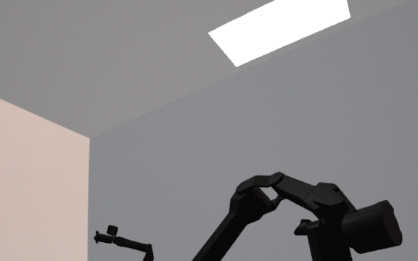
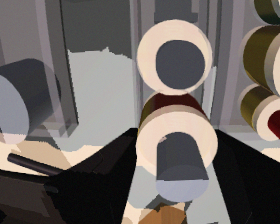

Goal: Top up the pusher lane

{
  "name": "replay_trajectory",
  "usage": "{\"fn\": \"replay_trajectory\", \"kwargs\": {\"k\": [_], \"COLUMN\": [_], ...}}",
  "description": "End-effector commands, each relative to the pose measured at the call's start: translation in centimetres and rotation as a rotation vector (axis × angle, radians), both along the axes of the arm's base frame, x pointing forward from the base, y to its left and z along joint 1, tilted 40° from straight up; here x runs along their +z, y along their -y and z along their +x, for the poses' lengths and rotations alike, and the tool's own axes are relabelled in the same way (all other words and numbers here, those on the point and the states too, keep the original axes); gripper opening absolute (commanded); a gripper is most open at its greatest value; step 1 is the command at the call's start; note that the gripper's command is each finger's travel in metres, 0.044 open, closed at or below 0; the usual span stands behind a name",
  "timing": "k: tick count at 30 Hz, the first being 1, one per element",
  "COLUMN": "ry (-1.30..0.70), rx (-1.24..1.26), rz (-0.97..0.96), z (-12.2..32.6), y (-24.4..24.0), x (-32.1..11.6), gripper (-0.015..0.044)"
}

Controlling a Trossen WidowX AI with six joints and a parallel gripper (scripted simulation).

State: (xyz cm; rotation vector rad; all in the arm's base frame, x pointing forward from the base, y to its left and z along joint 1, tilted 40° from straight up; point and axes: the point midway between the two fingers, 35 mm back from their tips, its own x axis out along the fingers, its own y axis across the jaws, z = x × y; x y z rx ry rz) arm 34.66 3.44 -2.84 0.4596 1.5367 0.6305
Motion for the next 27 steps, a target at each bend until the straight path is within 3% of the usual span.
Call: {"fn": "replay_trajectory", "kwargs": {"k": [1, 27], "ry": [0.024, 0.024], "rx": [-0.006, -0.006], "rz": [0.006, 0.006], "z": [0.76, 0.99], "y": [-0.02, -0.17], "x": [0.28, 0.14], "gripper": [0.0000, 0.0000]}}
